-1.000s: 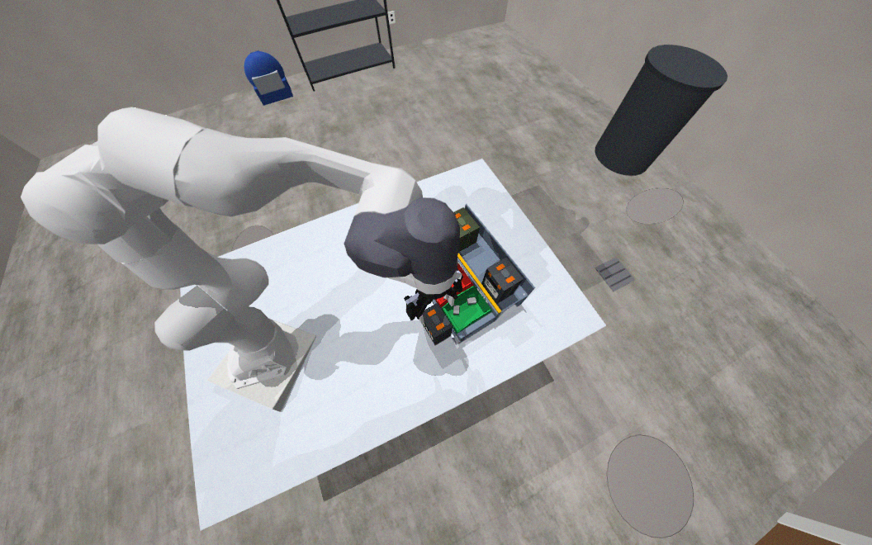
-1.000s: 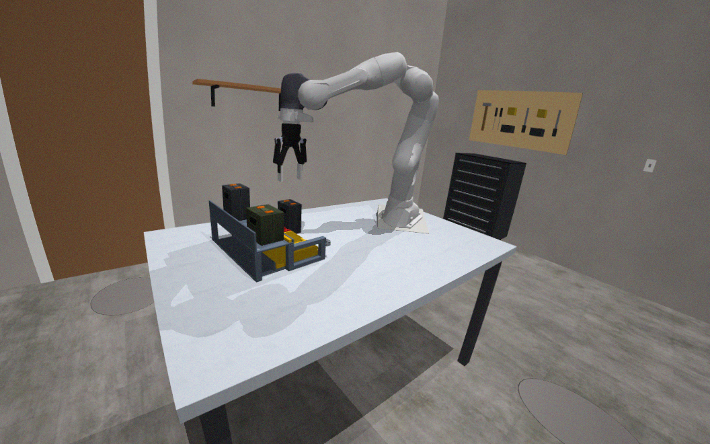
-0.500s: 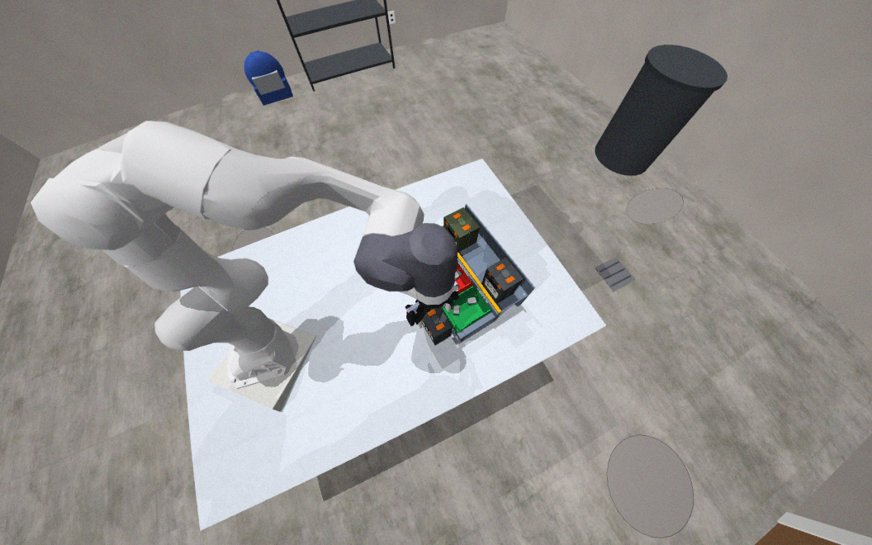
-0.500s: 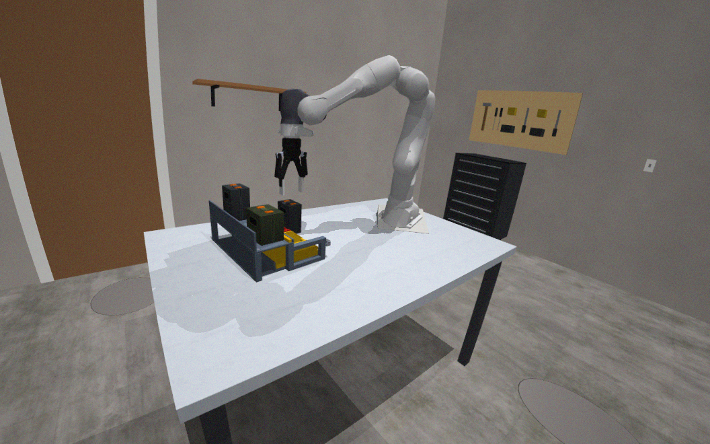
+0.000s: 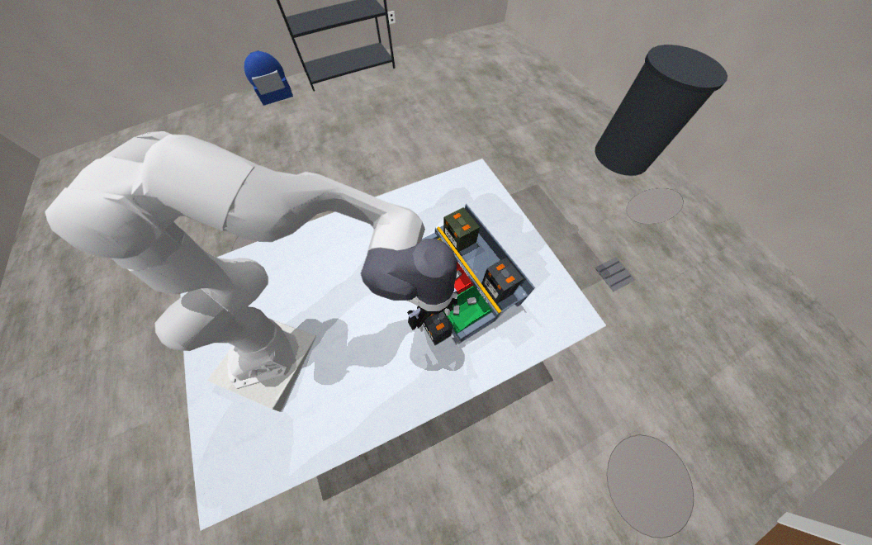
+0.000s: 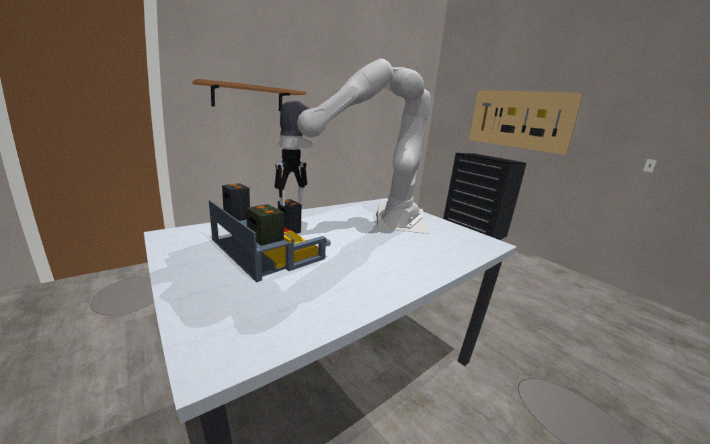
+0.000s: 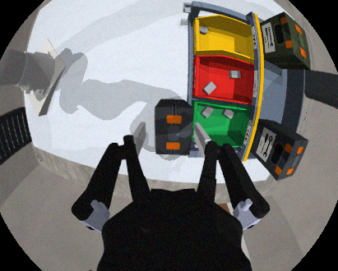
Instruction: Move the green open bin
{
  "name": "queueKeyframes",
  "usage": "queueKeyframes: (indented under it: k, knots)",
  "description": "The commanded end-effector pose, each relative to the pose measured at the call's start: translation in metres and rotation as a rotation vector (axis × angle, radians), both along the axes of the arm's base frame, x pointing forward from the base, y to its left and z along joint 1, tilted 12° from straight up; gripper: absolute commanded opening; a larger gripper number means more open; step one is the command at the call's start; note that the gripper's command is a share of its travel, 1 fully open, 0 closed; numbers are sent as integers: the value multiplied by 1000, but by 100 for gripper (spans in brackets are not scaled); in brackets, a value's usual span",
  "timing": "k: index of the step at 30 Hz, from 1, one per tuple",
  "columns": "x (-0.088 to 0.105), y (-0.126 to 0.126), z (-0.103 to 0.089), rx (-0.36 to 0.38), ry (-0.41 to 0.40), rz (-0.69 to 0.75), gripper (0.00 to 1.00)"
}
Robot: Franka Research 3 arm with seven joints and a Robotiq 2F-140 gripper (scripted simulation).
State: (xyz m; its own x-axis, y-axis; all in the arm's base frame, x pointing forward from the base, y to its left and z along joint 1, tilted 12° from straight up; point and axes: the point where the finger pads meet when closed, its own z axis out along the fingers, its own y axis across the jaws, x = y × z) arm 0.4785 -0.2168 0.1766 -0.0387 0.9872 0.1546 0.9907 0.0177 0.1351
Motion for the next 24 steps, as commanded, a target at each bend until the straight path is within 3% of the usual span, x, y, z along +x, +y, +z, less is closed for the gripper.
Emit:
queueKeyframes:
  k: [1, 24]
  knots:
    - [7, -5, 2, -22, -16, -11, 57]
    - [7, -6, 12, -22, -19, -7, 57]
